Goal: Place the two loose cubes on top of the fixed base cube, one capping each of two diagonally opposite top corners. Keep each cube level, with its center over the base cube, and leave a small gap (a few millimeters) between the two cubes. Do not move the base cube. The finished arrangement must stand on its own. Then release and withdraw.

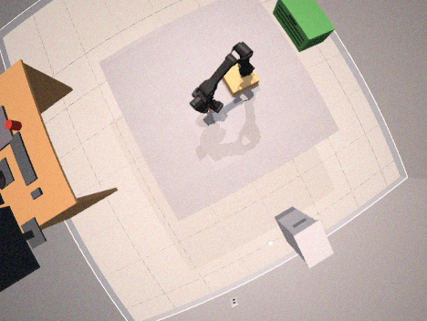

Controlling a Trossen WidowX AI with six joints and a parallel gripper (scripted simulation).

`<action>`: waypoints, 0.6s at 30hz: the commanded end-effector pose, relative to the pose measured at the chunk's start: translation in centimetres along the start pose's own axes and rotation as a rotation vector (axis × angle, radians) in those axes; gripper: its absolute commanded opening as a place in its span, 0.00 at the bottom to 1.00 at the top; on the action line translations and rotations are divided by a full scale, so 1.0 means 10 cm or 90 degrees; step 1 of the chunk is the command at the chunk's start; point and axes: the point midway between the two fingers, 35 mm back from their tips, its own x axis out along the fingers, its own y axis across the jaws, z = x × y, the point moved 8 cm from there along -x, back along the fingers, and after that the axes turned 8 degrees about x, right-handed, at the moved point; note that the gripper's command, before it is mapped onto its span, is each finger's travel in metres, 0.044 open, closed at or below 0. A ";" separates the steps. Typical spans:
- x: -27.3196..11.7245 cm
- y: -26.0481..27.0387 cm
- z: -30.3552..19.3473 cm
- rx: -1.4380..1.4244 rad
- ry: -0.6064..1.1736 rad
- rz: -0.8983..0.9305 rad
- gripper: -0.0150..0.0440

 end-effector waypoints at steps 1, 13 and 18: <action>0.03 0.10 -0.02 -0.027 0.003 0.004 0.43; 0.04 0.10 -0.02 -0.027 0.003 0.004 0.43; 0.15 0.11 -0.02 -0.027 0.003 0.004 0.43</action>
